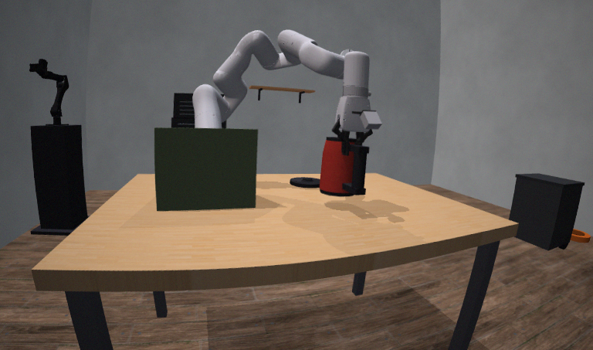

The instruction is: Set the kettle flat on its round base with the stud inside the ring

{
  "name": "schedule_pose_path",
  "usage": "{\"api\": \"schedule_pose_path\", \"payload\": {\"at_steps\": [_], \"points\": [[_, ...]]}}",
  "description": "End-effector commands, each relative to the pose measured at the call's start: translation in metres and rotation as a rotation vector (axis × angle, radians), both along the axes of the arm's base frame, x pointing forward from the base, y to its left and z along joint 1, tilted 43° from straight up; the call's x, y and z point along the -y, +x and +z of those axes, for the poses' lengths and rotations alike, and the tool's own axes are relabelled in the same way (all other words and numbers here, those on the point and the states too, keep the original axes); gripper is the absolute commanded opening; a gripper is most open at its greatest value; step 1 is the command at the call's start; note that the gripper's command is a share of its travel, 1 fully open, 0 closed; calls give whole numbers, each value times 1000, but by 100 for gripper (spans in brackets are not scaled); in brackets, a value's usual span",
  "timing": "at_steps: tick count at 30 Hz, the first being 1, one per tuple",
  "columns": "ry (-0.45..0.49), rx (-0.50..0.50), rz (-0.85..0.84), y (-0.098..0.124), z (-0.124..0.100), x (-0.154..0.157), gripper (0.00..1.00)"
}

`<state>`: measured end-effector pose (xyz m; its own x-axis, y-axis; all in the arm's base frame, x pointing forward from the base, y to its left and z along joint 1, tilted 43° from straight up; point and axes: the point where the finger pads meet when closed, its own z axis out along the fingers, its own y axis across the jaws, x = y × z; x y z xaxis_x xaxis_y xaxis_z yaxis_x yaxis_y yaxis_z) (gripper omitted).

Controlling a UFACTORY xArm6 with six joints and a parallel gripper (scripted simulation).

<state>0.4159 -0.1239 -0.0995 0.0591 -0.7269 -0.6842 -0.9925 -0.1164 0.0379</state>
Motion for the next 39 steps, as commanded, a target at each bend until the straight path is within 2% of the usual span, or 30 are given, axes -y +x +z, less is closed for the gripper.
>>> {"api": "schedule_pose_path", "payload": {"at_steps": [1,18,39], "points": [[-3,4,-2,2,2,1,0],[-3,4,-2,1,10,-7,0],[-3,4,-2,1,33,-33,0]]}}
